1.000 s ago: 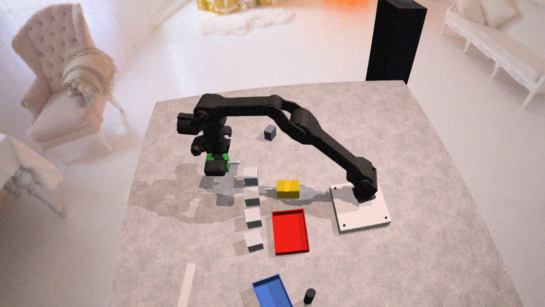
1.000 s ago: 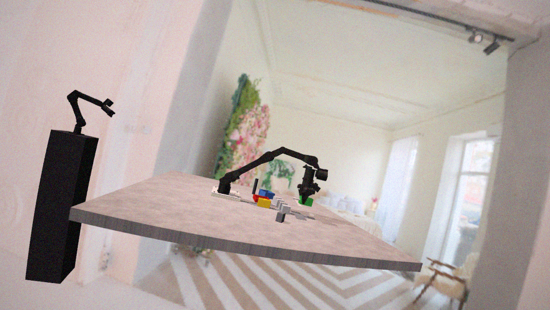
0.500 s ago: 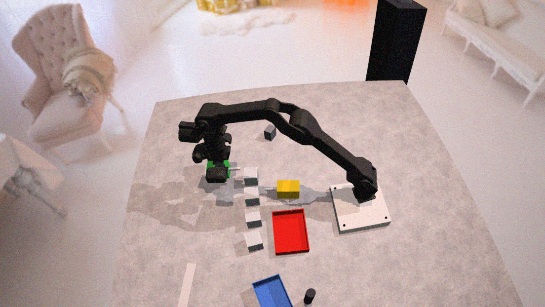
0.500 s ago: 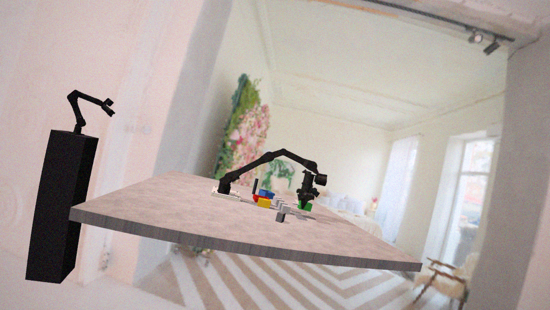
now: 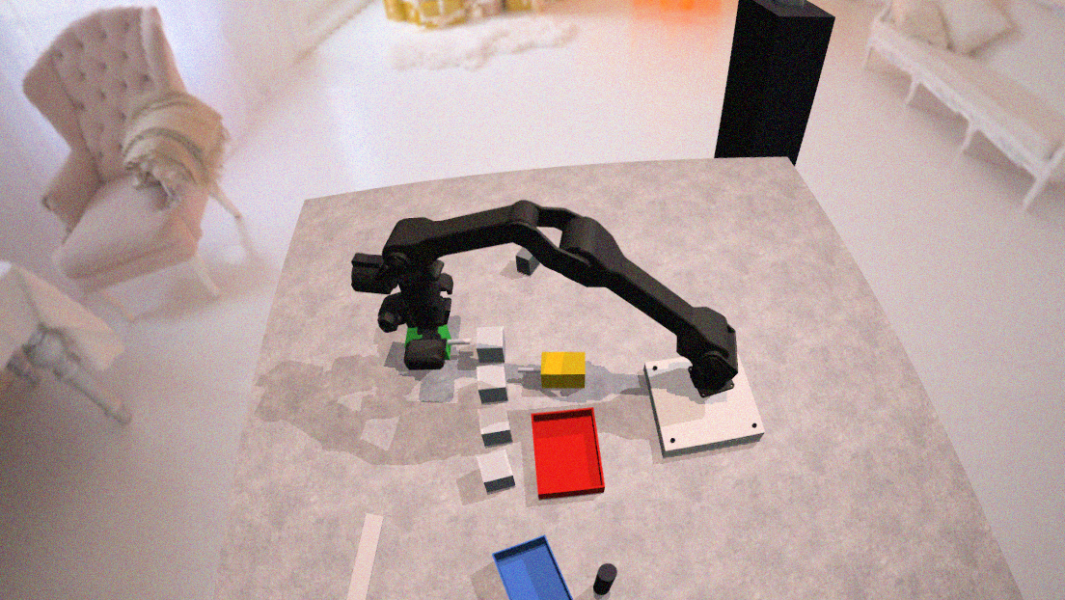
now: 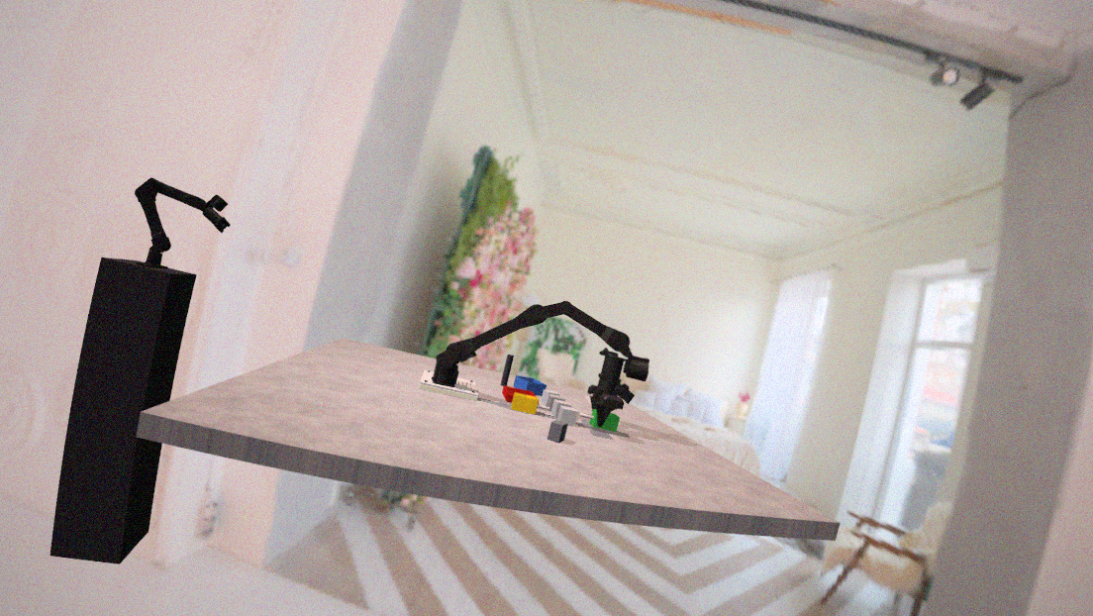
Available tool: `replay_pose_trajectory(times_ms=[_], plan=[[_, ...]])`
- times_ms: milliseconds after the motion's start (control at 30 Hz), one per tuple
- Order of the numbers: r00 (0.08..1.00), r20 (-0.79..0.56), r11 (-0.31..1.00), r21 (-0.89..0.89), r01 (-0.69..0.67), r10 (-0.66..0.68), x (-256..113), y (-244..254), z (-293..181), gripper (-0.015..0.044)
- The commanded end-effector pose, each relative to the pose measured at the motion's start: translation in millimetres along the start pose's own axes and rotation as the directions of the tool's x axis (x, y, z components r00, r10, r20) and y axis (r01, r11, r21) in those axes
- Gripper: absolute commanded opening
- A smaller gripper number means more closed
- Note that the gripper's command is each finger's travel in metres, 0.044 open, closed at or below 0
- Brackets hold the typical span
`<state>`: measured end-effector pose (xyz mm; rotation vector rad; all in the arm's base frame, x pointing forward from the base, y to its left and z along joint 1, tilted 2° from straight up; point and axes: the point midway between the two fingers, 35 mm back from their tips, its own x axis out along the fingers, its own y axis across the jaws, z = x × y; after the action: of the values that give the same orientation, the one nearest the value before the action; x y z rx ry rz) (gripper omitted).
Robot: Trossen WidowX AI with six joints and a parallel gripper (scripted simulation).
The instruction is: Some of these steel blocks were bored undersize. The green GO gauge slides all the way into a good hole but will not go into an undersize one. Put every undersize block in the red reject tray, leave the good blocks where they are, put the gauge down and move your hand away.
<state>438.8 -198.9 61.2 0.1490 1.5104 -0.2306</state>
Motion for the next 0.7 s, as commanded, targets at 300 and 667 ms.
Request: replay_pose_trajectory(times_ms=[300,667], plan=[[1.0,0.016,1.0,-0.004,-0.001,0.001,2.2,0.5,-0.1,0.0],[1.0,0.023,1.0,-0.004,-0.001,0.001,3.2,0.4,-4.3,0.0]])
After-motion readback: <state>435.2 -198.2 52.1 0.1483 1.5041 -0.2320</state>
